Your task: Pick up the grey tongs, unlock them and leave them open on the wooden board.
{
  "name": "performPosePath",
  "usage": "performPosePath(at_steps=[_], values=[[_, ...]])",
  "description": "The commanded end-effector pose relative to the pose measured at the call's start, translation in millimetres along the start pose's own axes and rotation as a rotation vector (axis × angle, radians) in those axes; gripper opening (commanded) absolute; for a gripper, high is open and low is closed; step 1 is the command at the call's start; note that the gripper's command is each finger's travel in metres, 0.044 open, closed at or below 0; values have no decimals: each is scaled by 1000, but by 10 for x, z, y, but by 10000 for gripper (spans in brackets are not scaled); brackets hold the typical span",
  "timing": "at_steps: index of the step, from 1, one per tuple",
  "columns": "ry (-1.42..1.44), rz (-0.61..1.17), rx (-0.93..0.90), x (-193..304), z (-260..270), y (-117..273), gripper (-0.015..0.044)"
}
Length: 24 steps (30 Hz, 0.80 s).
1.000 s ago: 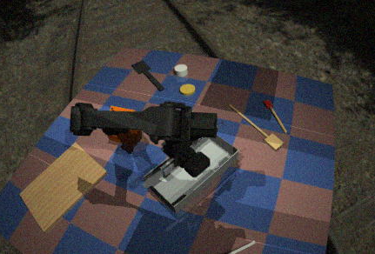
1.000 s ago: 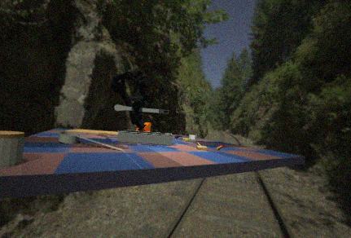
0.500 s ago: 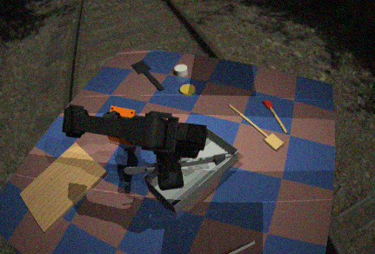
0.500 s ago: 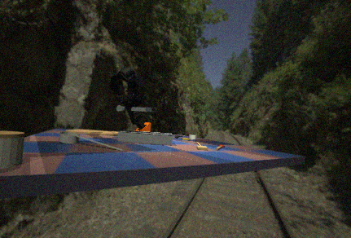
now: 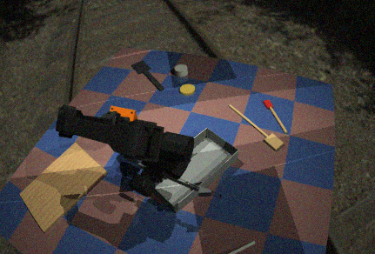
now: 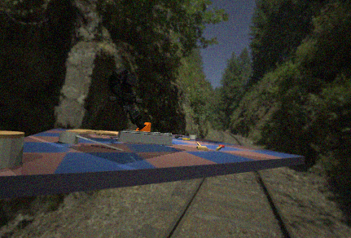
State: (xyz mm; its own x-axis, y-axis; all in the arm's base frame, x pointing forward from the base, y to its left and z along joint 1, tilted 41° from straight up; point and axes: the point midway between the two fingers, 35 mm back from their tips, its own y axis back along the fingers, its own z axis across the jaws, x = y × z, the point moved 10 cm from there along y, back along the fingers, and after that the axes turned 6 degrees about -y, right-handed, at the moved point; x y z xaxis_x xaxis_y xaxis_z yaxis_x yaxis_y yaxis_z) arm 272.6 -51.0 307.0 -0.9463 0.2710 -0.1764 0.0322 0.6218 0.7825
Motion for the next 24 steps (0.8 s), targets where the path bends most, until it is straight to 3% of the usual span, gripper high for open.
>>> performPosePath(at_steps=[1, 24], values=[[-176, 2, 0, 55, -89, 2, -150], [-1124, -8, 4, 331, -531, 34, -150]])
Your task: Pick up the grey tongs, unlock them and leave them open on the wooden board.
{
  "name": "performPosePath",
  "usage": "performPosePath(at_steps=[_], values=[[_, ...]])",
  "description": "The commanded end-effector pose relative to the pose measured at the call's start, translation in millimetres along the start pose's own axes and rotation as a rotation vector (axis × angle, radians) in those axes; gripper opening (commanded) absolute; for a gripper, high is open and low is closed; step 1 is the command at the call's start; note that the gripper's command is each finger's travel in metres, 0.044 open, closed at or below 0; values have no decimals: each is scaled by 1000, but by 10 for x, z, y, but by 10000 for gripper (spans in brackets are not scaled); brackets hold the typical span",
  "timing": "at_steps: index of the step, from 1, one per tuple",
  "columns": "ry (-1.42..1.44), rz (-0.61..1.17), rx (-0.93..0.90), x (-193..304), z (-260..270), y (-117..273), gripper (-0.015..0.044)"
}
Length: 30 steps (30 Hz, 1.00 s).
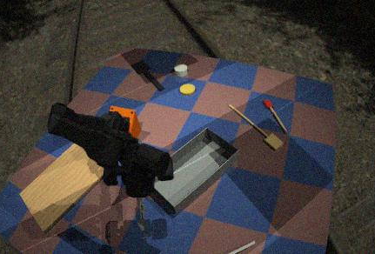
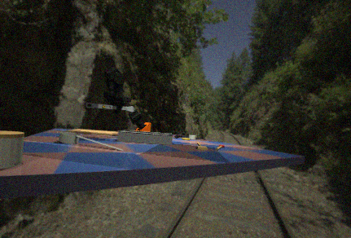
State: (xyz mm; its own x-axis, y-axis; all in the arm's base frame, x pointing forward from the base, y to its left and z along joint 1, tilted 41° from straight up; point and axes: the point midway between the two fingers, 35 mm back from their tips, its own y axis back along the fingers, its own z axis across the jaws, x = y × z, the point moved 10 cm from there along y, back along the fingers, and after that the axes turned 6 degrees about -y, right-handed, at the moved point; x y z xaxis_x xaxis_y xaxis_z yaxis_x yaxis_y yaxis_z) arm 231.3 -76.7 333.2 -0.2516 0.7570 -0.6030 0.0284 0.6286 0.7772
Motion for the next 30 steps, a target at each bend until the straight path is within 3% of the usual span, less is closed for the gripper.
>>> performPosePath(at_steps=[1, 30], values=[[-176, 0, 2, -21, -97, 4, -150], [-1368, -28, -7, -140, -702, 69, -150]])
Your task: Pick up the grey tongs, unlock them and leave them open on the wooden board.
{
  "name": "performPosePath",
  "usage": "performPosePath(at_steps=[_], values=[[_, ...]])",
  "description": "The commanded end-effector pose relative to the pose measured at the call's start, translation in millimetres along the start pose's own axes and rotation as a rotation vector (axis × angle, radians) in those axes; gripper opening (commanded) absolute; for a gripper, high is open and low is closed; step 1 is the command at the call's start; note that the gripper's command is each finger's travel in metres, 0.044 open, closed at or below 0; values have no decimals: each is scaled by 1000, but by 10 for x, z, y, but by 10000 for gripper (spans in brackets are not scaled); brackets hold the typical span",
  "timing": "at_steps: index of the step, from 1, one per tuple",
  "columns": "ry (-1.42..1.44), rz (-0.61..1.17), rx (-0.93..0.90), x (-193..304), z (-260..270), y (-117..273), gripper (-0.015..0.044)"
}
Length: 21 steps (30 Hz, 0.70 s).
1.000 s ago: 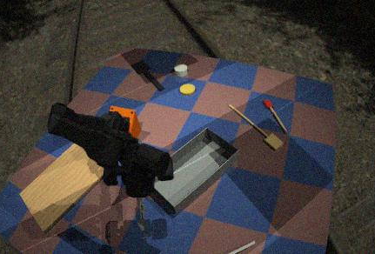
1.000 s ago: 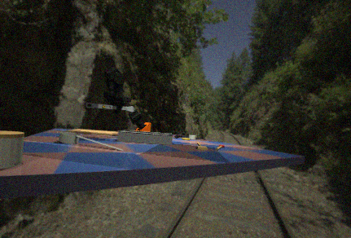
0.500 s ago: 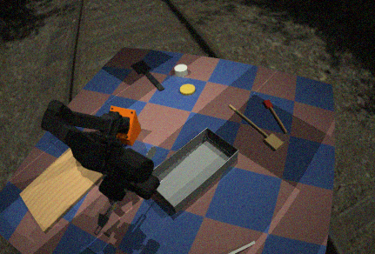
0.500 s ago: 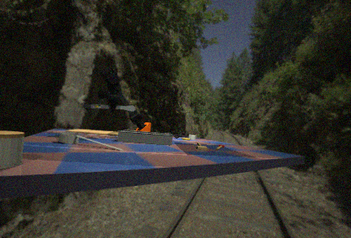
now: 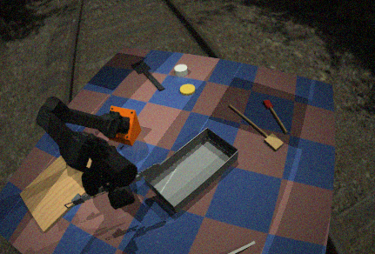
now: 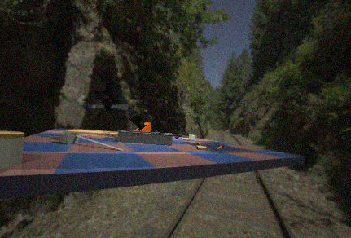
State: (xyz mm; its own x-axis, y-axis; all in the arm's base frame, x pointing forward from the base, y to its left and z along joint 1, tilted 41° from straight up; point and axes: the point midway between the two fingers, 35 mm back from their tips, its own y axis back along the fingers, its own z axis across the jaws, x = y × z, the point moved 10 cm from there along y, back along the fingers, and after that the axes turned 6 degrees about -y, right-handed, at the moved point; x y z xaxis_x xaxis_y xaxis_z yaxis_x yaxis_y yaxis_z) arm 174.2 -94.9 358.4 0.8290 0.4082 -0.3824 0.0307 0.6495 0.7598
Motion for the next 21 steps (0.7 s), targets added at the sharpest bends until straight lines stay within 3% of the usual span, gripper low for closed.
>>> performPosePath(at_steps=[1, 9, 21], values=[[-175, -3, 1, -86, -36, 6, -150], [-476, -9, -7, -228, -82, 26, -150], [-453, -17, 27, -309, -73, -26, -150]])
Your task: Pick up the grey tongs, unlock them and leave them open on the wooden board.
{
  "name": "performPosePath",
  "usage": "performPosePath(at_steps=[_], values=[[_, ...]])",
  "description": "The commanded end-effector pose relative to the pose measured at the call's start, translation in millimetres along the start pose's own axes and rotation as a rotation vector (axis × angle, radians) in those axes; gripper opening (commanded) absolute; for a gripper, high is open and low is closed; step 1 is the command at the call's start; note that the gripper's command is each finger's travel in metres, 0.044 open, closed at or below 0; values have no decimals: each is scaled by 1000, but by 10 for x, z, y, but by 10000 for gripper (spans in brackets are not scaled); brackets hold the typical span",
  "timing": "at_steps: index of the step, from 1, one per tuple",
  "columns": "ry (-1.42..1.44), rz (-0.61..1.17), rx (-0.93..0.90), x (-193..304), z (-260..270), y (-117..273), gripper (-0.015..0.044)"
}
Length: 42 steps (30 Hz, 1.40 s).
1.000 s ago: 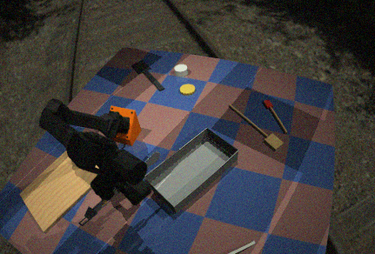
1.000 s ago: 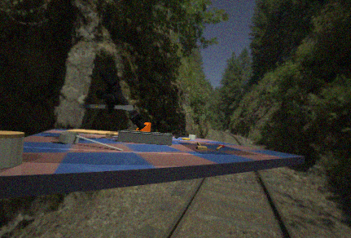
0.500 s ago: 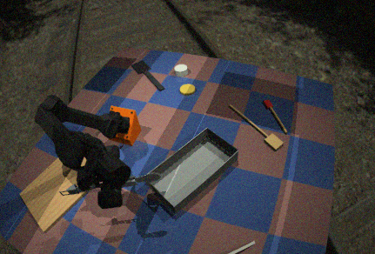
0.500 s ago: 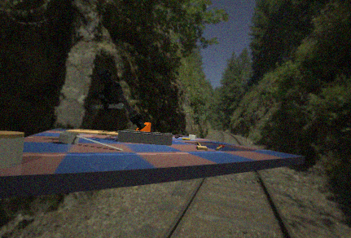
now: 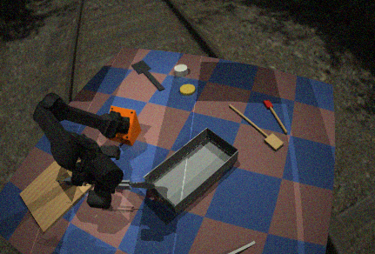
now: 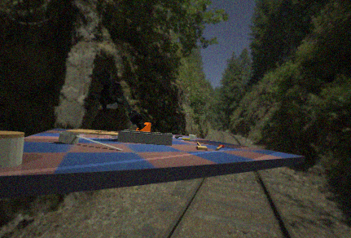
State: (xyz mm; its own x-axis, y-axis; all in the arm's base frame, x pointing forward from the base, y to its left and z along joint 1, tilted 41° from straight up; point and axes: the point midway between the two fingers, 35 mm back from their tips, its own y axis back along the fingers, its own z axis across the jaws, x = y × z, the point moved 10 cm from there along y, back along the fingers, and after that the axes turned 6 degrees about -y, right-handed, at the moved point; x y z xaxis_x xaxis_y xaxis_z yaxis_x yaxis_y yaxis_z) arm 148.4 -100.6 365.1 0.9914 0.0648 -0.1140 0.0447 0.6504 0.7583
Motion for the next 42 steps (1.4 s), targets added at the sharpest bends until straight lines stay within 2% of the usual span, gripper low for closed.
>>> performPosePath(at_steps=[1, 20, 42], values=[[24, -12, 31, -61, 34, -48, -150], [182, -34, 178, -441, 211, -273, -150], [324, 30, 302, -963, 316, -445, -150]])
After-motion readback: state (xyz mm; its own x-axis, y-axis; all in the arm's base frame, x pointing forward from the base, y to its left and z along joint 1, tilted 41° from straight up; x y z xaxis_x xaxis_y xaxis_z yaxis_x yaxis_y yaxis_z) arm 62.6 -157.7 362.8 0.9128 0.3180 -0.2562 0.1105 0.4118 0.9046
